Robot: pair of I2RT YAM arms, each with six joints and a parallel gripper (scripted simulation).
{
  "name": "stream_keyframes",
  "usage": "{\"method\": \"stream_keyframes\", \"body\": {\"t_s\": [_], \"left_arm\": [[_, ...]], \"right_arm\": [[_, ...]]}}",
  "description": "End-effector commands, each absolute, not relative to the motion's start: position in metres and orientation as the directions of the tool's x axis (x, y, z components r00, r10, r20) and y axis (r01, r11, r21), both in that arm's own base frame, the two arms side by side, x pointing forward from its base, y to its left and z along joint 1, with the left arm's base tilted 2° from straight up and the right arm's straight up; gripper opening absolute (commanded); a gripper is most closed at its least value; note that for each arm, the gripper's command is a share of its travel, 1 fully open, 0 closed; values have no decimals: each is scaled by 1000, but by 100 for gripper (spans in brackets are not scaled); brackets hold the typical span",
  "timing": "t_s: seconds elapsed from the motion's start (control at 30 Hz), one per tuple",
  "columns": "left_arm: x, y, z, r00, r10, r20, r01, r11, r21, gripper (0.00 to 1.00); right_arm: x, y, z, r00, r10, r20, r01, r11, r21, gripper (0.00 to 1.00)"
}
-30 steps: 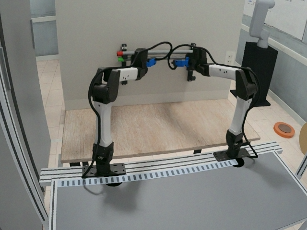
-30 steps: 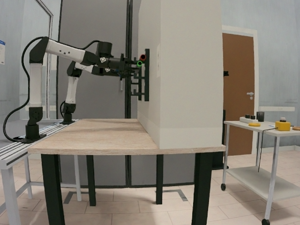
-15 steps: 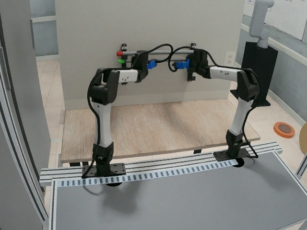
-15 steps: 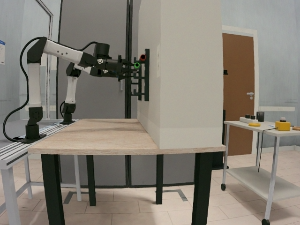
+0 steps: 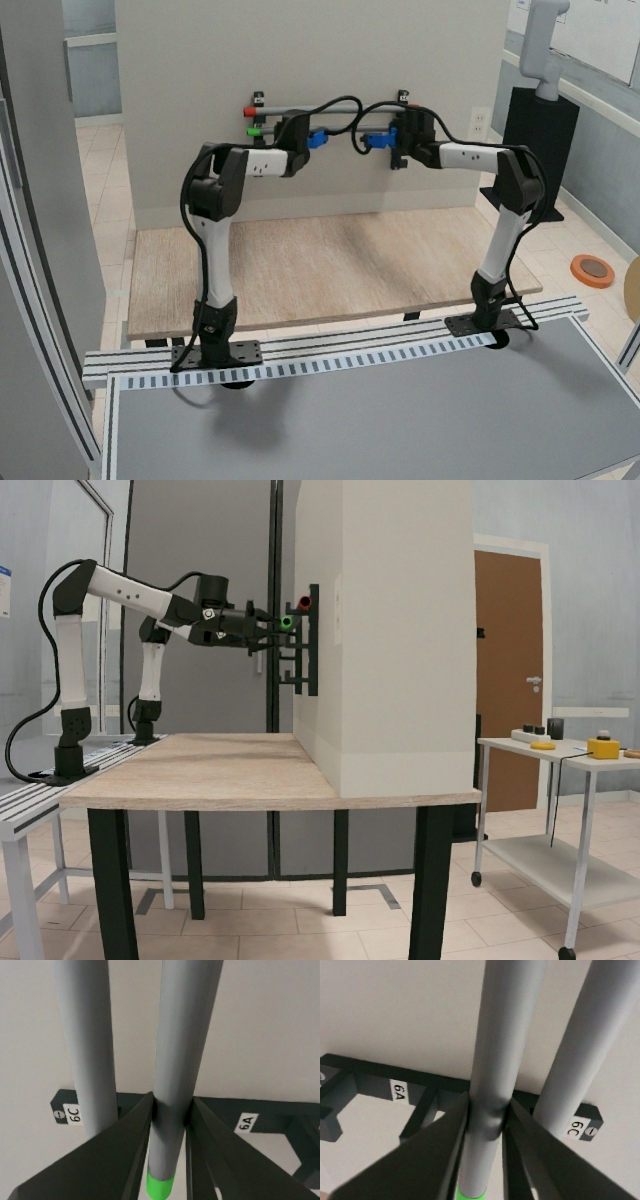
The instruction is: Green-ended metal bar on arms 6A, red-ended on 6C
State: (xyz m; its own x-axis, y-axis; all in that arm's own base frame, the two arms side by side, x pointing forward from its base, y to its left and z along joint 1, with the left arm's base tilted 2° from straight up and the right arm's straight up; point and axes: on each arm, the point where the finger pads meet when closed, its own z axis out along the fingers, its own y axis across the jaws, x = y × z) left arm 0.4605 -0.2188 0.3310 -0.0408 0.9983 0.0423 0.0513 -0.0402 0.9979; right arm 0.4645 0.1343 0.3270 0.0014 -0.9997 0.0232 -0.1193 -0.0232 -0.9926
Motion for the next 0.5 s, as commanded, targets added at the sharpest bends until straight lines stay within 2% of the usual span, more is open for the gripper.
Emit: {"method": "stream_keyframes", "body": {"t_s": [0.0, 0.47], "left_arm": [[444, -222, 362, -17, 1000, 18, -23, -19, 1000, 0], [437, -222, 356, -17, 1000, 18, -23, -19, 1000, 0]], "right_arm": [[451, 139, 365, 26, -1000, 1, -3, -1, -1000, 0], [444, 139, 360, 26, -1000, 1, -3, -1, -1000, 0]]}}
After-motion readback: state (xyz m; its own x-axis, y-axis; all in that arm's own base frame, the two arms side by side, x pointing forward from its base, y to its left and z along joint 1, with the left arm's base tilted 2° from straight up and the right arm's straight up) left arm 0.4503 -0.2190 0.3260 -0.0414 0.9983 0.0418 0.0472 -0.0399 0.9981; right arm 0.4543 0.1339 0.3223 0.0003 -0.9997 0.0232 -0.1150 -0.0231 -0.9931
